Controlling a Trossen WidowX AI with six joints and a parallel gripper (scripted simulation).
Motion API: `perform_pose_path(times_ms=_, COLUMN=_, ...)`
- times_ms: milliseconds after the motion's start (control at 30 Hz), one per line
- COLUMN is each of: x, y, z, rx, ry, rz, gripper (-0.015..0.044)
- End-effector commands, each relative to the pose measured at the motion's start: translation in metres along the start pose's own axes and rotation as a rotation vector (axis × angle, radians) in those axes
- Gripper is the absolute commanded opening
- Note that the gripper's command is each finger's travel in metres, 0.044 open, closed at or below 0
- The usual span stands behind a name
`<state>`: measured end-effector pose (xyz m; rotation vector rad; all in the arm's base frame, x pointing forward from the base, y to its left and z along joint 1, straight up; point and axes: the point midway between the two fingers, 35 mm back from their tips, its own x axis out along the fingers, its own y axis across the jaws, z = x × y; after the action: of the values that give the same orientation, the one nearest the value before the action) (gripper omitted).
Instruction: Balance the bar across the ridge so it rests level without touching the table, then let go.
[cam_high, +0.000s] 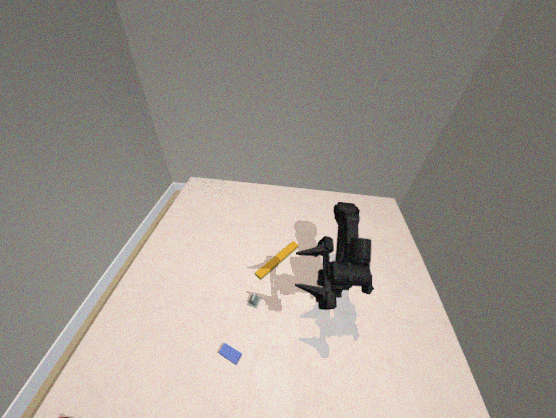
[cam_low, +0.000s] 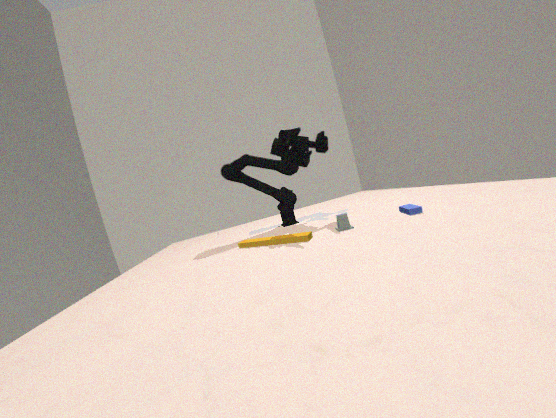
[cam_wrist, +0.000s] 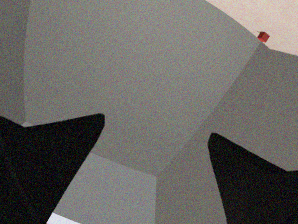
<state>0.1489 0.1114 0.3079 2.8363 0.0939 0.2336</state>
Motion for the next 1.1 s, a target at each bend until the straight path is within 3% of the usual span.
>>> perform_pose_path(times_ms=0, x=0.0, y=0.0, z=0.0, rx=-0.007, ry=0.001, rz=0.001, gripper=0.0374)
perform_pose_path(times_ms=100, x=0.004, y=-0.001, z=-0.004, rx=-0.108, ry=0.009, rz=0.02, gripper=0.0315)
perform_pose_path(times_ms=1067, x=0.074, y=-0.015, z=-0.01, rx=-1.359, ry=-0.073, rz=0.115, gripper=0.0315)
